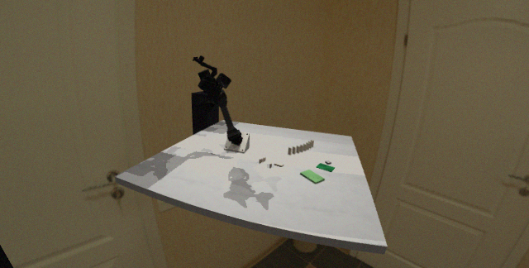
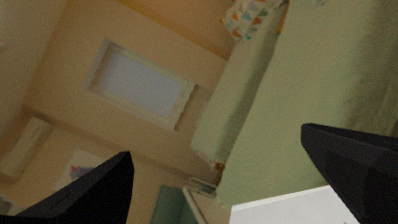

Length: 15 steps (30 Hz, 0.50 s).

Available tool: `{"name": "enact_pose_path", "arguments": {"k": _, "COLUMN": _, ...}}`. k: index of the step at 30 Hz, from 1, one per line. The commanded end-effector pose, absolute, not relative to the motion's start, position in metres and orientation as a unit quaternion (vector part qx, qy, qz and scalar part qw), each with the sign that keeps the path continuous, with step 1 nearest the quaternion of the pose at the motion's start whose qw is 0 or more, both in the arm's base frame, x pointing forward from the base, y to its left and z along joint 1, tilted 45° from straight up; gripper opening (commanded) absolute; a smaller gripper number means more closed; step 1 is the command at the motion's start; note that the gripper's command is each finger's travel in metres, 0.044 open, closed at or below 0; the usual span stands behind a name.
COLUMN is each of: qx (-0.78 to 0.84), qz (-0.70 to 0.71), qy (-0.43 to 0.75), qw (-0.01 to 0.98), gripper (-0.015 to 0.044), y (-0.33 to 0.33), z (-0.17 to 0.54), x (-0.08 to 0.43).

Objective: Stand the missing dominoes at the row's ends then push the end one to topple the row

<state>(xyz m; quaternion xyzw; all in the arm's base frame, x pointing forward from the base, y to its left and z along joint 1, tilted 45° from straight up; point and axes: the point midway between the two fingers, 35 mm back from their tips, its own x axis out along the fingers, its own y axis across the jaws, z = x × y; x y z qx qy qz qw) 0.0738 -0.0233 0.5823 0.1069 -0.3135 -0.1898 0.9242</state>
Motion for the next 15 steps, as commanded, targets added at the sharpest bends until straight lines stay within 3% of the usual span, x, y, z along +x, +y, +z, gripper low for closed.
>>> {"name": "enact_pose_path", "arguments": {"k": 1, "qx": 0.11, "qz": -0.191, "qy": -0.311, "qw": 0.925, "gripper": 0.0426, "y": -0.026, "z": 0.582, "x": 0.075}}
{"name": "enact_pose_path", "arguments": {"k": 15, "qx": 0.277, "qz": -0.257, "qy": -0.04, "qw": 0.925, "gripper": 0.044, "y": -0.124, "z": 0.468, "x": 0.232}}
